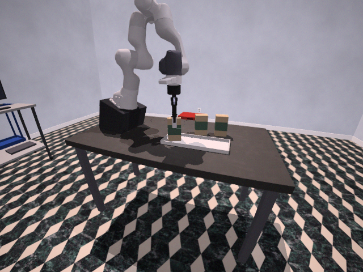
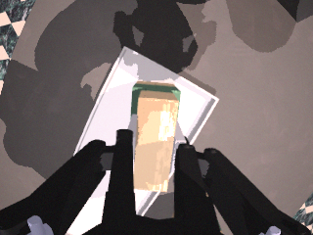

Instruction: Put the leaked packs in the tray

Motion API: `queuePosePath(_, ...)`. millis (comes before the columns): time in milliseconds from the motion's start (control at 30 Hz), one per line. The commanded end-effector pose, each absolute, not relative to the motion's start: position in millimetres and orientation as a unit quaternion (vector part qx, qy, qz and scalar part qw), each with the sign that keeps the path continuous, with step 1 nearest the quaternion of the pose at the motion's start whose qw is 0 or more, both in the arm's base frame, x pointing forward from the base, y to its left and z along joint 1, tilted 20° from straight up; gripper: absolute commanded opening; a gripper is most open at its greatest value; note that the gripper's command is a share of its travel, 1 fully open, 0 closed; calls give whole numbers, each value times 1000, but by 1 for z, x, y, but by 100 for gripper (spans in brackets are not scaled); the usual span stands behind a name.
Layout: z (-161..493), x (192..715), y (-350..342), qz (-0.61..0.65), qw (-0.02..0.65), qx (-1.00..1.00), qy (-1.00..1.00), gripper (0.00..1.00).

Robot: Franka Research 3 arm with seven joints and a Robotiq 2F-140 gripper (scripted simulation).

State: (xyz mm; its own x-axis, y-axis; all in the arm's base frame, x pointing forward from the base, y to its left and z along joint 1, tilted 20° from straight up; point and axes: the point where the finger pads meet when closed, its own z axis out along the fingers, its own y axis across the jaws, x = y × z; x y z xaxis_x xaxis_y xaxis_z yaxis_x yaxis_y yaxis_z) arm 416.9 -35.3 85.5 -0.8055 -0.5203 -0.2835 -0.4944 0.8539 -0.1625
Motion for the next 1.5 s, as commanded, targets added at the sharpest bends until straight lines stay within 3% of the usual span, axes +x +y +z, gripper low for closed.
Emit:
queuePosePath(0, 87, 420, -36, -43, 164, -269, 948, 25)
queuePosePath(733, 87, 420, -36, -43, 164, -269, 948, 25)
queuePosePath(767, 87, 420, -36, -43, 164, -269, 948, 55)
queuePosePath(1467, 87, 420, -36, -43, 164, -269, 948, 55)
